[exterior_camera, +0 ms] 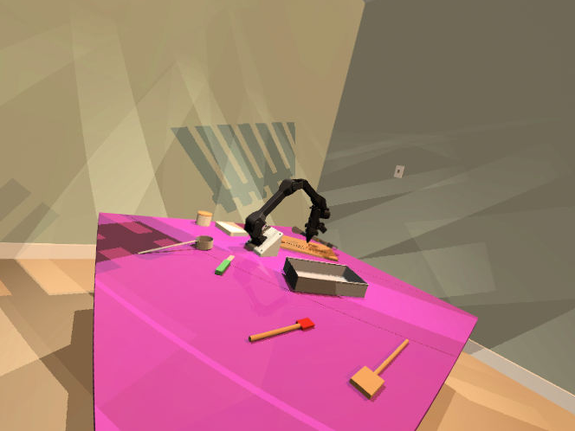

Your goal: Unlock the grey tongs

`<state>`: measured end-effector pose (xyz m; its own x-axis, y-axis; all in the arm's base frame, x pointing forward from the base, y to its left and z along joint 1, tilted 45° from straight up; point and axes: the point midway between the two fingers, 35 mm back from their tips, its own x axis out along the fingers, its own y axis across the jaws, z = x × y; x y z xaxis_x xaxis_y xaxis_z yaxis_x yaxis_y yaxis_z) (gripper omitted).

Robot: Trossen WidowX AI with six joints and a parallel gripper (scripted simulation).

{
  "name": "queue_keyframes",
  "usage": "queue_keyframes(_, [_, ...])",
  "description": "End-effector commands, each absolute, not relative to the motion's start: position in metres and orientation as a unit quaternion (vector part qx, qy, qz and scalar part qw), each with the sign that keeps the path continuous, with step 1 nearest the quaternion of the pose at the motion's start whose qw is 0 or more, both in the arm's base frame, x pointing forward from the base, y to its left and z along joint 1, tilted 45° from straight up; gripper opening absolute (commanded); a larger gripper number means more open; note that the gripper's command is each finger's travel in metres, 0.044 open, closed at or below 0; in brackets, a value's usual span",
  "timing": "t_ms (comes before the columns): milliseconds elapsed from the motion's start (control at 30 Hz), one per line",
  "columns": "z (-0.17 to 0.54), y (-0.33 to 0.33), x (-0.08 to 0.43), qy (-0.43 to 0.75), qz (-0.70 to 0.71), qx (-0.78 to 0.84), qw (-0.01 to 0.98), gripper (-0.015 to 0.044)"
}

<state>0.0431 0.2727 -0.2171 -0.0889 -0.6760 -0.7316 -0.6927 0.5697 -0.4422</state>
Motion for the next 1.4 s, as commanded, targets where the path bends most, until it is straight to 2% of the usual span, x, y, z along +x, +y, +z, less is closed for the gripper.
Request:
queue_keyframes(0, [-0.217, 0.273, 0.043, 0.738, 0.009, -0.464, 0.490, 0.0191])
queue_keyframes(300, [-0.217, 0.273, 0.043, 0.738, 0.009, -0.464, 0.490, 0.0427])
queue_keyframes(333, [-0.217, 0.273, 0.043, 0.738, 0.009, -0.464, 0.490, 0.0440])
queue_keyframes(533, [-0.191, 0.278, 0.064, 0.738, 0.009, -0.462, 0.492, 0.0440])
queue_keyframes(833, [-0.074, 0.265, 0.155, 0.736, 0.008, -0.466, 0.491, 0.0440])
queue_keyframes(1167, [-0.067, 0.264, 0.160, 0.736, 0.009, -0.466, 0.491, 0.0440])
queue_keyframes(1367, [-0.039, 0.289, 0.162, 0.730, 0.025, -0.471, 0.495, 0.0440])
